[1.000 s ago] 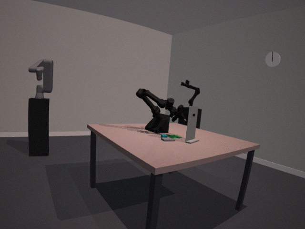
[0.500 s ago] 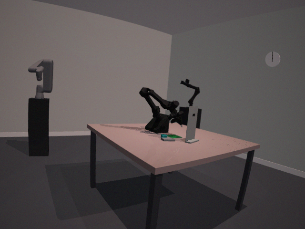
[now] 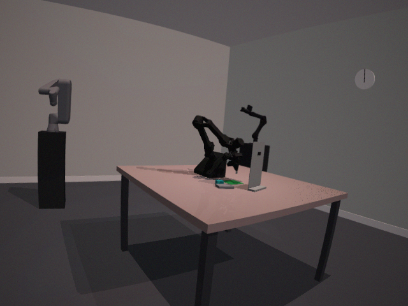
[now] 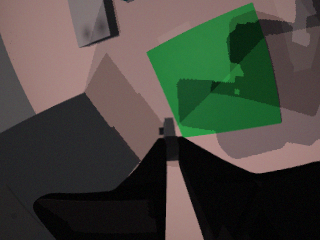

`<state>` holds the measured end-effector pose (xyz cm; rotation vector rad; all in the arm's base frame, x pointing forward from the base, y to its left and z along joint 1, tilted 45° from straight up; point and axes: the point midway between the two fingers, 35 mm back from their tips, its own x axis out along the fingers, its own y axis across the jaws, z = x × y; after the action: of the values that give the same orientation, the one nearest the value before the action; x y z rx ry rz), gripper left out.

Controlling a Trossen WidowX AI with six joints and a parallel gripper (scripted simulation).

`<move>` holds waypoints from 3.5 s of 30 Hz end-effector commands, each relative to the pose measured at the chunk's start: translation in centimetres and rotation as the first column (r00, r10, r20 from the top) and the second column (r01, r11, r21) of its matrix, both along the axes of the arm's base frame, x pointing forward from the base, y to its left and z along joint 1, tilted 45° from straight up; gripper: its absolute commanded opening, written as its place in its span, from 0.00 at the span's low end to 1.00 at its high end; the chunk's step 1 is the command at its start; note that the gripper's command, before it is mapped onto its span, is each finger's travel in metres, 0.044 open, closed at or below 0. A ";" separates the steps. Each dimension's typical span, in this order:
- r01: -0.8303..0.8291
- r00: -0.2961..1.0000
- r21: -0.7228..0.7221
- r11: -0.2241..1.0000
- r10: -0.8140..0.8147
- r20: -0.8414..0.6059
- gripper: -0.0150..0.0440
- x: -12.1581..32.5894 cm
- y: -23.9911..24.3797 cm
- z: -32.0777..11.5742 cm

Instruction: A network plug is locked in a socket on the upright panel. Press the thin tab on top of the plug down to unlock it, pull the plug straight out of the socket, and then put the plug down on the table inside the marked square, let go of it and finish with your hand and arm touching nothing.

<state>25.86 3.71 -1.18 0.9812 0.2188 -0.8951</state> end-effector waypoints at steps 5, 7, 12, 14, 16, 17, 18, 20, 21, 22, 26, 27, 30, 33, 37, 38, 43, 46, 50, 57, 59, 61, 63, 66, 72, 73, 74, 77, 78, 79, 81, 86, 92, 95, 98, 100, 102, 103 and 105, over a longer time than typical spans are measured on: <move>0.095 0.990 -0.095 0.991 -0.084 0.115 0.25 -1.1 -1.3 0.2; 0.101 0.988 -0.103 0.990 -0.088 0.127 0.25 -1.2 -1.4 0.2; 0.102 0.988 -0.103 0.990 -0.088 0.127 0.25 -1.2 -1.4 0.1; 0.102 0.988 -0.102 0.990 -0.089 0.126 0.25 -1.1 -1.5 0.0; 0.102 0.988 -0.101 0.990 -0.089 0.125 0.25 -1.1 -1.6 -0.2; 0.102 0.988 -0.101 0.990 -0.089 0.125 0.25 -1.1 -1.6 -0.3; 0.102 0.988 -0.101 0.990 -0.089 0.125 0.25 -1.1 -1.7 -0.3; 0.103 0.988 -0.101 0.990 -0.090 0.124 0.25 -1.0 -1.7 -0.5; 0.103 0.988 -0.100 0.990 -0.090 0.124 0.25 -1.0 -1.8 -0.6; 0.103 0.988 -0.100 0.990 -0.090 0.124 0.25 -1.0 -1.8 -0.6; 0.103 0.988 -0.099 0.990 -0.091 0.123 0.25 -0.9 -2.0 -0.9; 0.103 0.988 -0.099 0.990 -0.091 0.122 0.25 -0.9 -2.0 -1.0; 0.103 0.988 -0.099 0.990 -0.091 0.122 0.25 -0.9 -2.1 -1.2; 0.104 0.988 -0.098 0.990 -0.091 0.121 0.25 -0.8 -2.3 -1.4; 0.104 0.988 -0.098 0.990 -0.092 0.120 0.25 -0.8 -2.4 -1.6; 0.104 0.989 -0.097 0.990 -0.092 0.120 0.25 -0.7 -2.5 -1.7; 0.104 0.989 -0.097 0.990 -0.092 0.120 0.25 -0.7 -2.7 -1.9; 0.104 0.989 -0.097 0.990 -0.092 0.119 0.25 -0.7 -2.8 -2.1; 0.104 0.989 -0.097 0.990 -0.092 0.119 0.25 -0.6 -3.0 -2.3; 0.104 0.989 -0.097 0.990 -0.092 0.119 0.25 -0.6 -3.4 -2.7; 0.104 0.989 -0.097 0.990 -0.092 0.119 0.25 -0.6 -3.5 -2.7; 0.104 0.989 -0.097 0.990 -0.092 0.119 0.25 -0.5 -3.5 -2.8; 0.104 0.989 -0.097 0.990 -0.092 0.119 0.25 -0.5 -3.6 -2.9; 0.103 0.989 -0.097 0.990 -0.091 0.119 0.25 -0.5 -3.8 -3.0; 0.103 0.989 -0.098 0.990 -0.091 0.120 0.25 -0.5 -4.1 -3.3; 0.103 0.989 -0.098 0.990 -0.091 0.120 0.25 -0.5 -4.1 -3.3; 0.103 0.989 -0.099 0.990 -0.091 0.120 0.25 -0.5 -4.2 -3.3; 0.103 0.989 -0.099 0.990 -0.090 0.121 0.25 -0.5 -4.3 -3.4; 0.103 0.989 -0.099 0.990 -0.090 0.121 0.25 -0.5 -4.4 -3.5; 0.103 0.989 -0.100 0.990 -0.090 0.121 0.25 -0.5 -4.4 -3.5; 0.102 0.988 -0.100 0.990 -0.090 0.122 0.25 -0.5 -4.5 -3.6; 0.102 0.988 -0.102 0.990 -0.089 0.123 0.25 -0.5 -4.8 -3.7; 0.102 0.988 -0.104 0.989 -0.089 0.124 0.25 -0.5 -5.1 -3.8; 0.101 0.988 -0.105 0.989 -0.088 0.125 0.25 -0.5 -5.3 -3.9; 0.101 0.988 -0.106 0.989 -0.088 0.126 0.25 -0.5 -5.4 -3.9; 0.101 0.988 -0.107 0.989 -0.087 0.127 0.25 -0.6 -5.5 -4.0; 0.101 0.988 -0.108 0.989 -0.087 0.127 0.25 -0.6 -5.6 -4.0; 0.101 0.988 -0.108 0.989 -0.087 0.127 0.25 -0.5 -5.6 -4.0; 0.101 0.988 -0.108 0.989 -0.087 0.127 0.25 -0.5 -5.6 -4.0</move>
<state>25.52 -1.76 -5.00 0.9535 0.0075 -0.9179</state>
